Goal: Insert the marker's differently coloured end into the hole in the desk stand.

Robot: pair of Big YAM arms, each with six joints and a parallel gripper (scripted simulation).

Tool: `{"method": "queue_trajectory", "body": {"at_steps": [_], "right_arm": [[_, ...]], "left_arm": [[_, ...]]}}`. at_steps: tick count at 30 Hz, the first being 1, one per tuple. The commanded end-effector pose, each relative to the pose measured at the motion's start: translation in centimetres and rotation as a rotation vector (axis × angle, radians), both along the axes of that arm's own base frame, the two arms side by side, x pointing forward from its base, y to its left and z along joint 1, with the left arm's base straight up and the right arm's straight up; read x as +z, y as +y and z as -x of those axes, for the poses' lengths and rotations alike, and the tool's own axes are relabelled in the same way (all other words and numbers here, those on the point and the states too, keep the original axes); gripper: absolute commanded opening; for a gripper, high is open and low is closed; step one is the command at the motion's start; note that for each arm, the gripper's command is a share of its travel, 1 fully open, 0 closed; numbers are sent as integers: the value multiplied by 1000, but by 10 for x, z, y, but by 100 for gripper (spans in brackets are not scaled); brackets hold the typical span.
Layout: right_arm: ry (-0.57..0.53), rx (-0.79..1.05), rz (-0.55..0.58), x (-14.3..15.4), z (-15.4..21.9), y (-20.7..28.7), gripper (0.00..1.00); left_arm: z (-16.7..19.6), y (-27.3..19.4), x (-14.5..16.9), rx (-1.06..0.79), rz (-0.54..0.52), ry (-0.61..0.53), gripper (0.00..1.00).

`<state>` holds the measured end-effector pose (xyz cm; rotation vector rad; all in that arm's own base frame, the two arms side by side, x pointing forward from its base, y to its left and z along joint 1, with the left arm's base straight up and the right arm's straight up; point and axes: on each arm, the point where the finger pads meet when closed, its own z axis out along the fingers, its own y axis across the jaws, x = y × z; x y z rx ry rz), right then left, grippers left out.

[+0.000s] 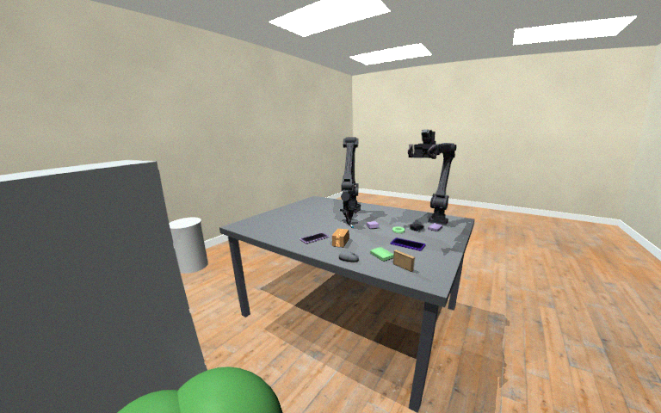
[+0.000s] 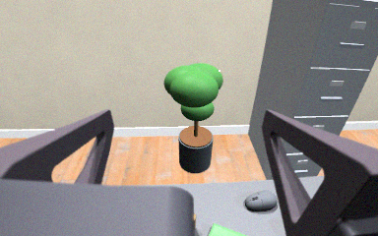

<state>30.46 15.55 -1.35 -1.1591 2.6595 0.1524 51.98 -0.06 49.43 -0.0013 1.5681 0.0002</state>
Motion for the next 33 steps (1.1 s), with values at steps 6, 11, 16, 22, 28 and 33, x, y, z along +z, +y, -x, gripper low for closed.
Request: {"method": "queue_trajectory", "body": {"at_steps": [6, 11, 16, 22, 28, 33], "right_arm": [[-66, 7, -29, 41, -25, 15, 0], [-67, 9, -29, 50, -24, 16, 0], [-68, 11, -29, 59, -24, 16, 0], [-70, 10, -29, 67, -25, 15, 0], [-71, 12, -29, 78, -25, 15, 0], [-72, 14, -29, 87, -24, 15, 0]], "left_arm": [[-1, -4, 5, -10, 8, -16, 100], [-1, -4, 5, -10, 8, -16, 100], [-1, -4, 5, -10, 8, -16, 100], [-1, -4, 5, -10, 8, -16, 100], [-1, -4, 5, -10, 8, -16, 100], [-1, -4, 5, -10, 8, -16, 100]]}}
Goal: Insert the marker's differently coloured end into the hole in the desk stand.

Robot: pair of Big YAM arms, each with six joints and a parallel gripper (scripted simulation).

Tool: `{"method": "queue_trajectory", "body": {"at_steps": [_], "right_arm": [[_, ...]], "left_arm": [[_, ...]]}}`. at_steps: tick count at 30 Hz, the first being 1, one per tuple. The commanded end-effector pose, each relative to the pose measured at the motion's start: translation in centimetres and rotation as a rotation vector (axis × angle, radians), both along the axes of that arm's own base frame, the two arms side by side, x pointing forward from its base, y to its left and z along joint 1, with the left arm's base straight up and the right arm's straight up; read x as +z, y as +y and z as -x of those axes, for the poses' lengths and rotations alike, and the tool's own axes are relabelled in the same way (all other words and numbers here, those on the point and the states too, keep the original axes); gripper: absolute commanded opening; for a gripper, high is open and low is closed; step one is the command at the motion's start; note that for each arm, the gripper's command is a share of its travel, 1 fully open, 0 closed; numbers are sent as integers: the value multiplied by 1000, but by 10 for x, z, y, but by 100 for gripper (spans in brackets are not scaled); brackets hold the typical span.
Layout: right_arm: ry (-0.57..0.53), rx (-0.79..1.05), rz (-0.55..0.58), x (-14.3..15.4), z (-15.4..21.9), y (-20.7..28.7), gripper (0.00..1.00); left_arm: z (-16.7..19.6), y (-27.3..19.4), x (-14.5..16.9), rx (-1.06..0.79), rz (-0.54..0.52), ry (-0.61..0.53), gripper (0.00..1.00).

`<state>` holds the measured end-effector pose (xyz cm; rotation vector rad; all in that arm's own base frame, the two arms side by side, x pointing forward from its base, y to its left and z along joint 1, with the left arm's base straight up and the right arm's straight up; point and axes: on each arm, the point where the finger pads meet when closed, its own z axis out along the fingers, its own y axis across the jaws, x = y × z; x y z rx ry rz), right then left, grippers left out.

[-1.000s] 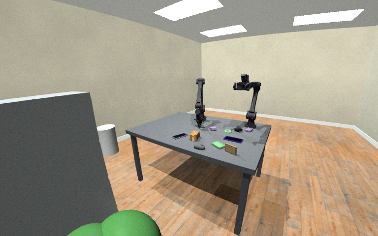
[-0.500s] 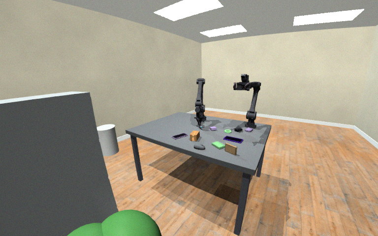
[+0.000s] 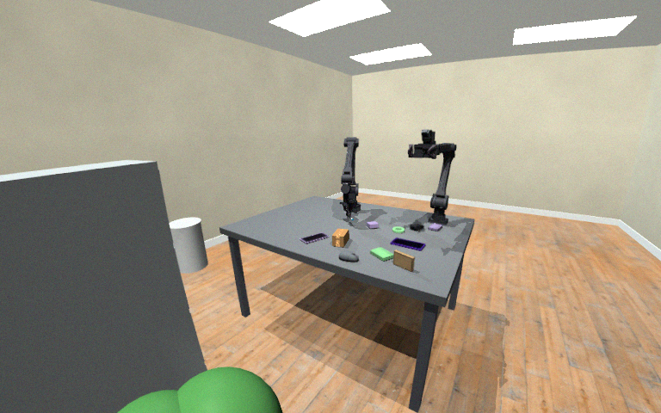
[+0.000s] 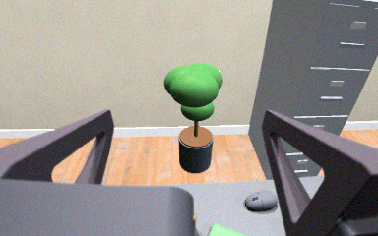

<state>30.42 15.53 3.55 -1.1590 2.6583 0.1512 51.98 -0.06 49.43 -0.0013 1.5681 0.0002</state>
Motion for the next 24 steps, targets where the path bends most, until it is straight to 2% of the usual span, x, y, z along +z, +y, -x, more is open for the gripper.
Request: {"method": "queue_trajectory", "body": {"at_steps": [1, 8, 24], "right_arm": [[-71, 15, -30, 38, -25, 16, 0], [-59, 15, -24, 34, -25, 16, 0], [143, -188, -189, 28, -48, 28, 0]], "left_arm": [[-1, -4, 5, -10, 8, -16, 100], [-1, -4, 5, -10, 8, -16, 100], [-1, -4, 5, -10, 8, -16, 100]]}}
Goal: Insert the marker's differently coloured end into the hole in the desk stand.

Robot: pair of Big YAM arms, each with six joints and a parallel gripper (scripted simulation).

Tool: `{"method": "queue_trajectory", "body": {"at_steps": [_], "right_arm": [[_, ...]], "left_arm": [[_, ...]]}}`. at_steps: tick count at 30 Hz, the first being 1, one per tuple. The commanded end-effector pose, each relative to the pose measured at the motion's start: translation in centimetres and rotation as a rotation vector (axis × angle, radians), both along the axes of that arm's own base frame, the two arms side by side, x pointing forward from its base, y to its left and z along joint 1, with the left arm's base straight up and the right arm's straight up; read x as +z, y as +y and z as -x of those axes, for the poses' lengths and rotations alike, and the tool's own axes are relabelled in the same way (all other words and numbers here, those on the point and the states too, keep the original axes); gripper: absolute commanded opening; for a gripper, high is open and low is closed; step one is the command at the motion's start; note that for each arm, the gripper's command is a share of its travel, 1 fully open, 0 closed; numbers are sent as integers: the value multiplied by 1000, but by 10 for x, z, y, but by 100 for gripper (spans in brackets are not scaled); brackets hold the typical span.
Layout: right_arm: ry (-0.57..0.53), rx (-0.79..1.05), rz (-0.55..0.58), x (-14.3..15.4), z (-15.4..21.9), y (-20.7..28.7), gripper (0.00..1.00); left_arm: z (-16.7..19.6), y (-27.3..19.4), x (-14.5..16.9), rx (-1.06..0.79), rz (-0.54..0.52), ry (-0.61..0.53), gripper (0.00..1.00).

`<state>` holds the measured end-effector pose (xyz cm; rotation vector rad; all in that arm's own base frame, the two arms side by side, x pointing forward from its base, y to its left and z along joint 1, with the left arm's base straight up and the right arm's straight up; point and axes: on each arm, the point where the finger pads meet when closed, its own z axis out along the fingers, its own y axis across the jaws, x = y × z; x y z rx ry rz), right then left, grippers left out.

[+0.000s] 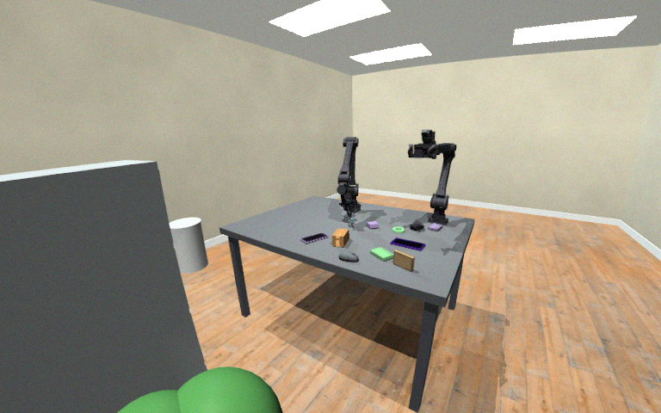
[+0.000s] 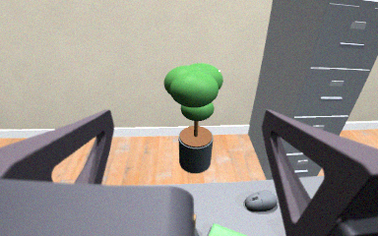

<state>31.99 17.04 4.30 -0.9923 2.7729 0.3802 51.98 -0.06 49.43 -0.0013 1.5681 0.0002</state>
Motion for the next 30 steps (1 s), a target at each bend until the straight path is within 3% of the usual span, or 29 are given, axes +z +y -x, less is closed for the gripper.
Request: {"method": "queue_trajectory", "body": {"at_steps": [1, 14, 16, 30], "right_arm": [[36, -100, -78, 21, -35, 14, 0], [372, -339, -345, 27, -73, 39, 0], [372, -339, -345, 27, -73, 39, 0], [681, -539, -592, 39, -120, 48, 0]], "left_arm": [[-1, -4, 5, -10, 8, -16, 100], [-1, -4, 5, -10, 8, -16, 100], [-1, -4, 5, -10, 8, -16, 100], [-1, -4, 5, -10, 8, -16, 100]]}}
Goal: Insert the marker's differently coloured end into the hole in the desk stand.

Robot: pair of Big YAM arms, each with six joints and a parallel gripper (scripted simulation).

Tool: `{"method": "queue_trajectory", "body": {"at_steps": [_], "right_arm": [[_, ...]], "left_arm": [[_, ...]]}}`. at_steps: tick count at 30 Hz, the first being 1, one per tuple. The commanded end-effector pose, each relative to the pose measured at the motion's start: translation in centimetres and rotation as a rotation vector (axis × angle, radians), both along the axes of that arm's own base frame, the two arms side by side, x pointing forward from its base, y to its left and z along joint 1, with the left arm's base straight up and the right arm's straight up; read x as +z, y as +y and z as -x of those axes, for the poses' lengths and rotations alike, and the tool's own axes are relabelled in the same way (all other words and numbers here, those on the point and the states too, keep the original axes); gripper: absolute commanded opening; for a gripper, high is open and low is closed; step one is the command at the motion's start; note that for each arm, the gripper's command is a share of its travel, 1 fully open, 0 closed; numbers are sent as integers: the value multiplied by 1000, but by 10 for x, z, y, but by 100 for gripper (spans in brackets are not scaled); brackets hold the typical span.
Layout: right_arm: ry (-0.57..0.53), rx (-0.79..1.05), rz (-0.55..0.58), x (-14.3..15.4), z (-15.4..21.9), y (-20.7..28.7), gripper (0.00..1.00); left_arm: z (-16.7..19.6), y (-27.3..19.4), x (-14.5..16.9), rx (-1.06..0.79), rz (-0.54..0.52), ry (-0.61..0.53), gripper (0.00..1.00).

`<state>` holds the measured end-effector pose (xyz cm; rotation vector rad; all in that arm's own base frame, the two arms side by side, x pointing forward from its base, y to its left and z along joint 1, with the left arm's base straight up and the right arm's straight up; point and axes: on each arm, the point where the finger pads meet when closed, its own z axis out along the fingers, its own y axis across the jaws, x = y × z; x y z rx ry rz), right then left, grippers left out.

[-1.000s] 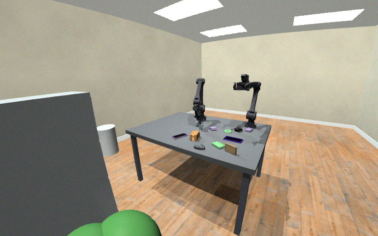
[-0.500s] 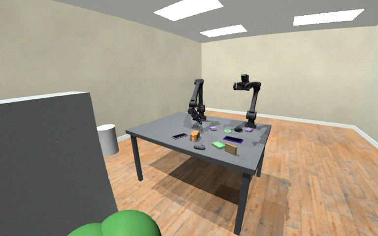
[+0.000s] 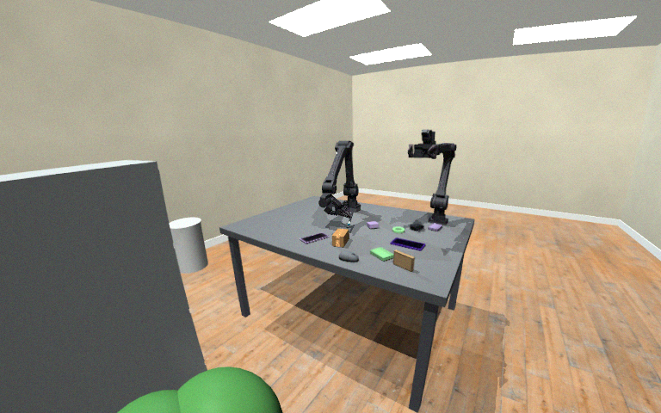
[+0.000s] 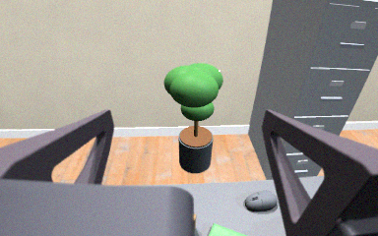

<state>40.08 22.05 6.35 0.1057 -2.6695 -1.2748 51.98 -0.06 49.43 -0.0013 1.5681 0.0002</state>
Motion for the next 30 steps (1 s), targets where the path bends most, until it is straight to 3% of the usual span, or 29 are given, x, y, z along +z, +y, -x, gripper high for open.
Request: {"method": "queue_trajectory", "body": {"at_steps": [1, 14, 22, 30], "right_arm": [[84, -99, -71, 19, -41, -2, 0], [155, -143, -157, 25, -58, -2, 0], [89, -128, -164, 40, -60, -4, 0], [131, -120, -157, 18, -64, 8, 0]], "left_arm": [[-1, -4, 5, -10, 8, -16, 100], [-1, -4, 5, -10, 8, -16, 100], [-1, -4, 5, -10, 8, -16, 100], [-1, -4, 5, -10, 8, -16, 100]]}}
